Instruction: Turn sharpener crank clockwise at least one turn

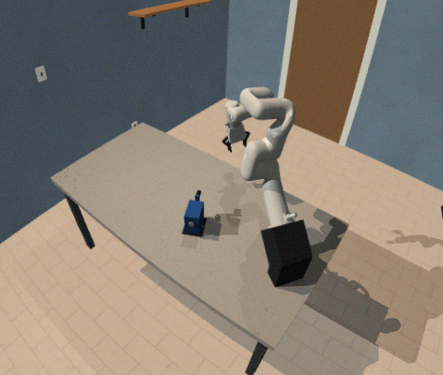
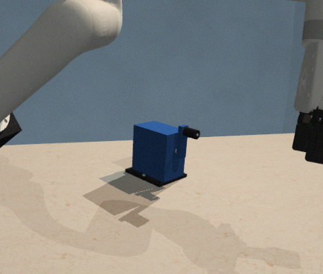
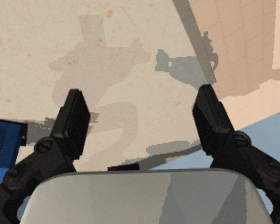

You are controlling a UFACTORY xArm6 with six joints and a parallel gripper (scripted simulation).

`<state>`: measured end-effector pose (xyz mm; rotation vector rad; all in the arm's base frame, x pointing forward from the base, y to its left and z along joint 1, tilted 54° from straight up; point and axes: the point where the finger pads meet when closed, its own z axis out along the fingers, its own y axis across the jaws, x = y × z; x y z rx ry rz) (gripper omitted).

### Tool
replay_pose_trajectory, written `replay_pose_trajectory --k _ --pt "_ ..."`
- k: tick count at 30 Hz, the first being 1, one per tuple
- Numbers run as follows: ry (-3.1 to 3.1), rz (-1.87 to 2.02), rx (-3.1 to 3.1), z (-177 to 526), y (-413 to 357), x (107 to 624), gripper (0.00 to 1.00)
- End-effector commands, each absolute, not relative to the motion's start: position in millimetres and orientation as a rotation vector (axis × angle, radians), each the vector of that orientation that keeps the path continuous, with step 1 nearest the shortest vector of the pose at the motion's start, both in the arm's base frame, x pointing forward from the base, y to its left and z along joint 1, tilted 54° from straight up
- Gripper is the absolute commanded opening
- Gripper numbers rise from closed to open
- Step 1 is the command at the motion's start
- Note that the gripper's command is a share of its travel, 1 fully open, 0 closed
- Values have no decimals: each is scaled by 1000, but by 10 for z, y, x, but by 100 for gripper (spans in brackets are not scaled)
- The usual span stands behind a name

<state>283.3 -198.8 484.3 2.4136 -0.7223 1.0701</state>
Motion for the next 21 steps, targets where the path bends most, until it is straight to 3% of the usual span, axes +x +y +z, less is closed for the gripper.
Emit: replay_pose_trajectory --k 1,21 --pt "-722 1075 2411 4862 -1987 2830 100" --pt "-667 1051 2429 4813 -1938 2871 100"
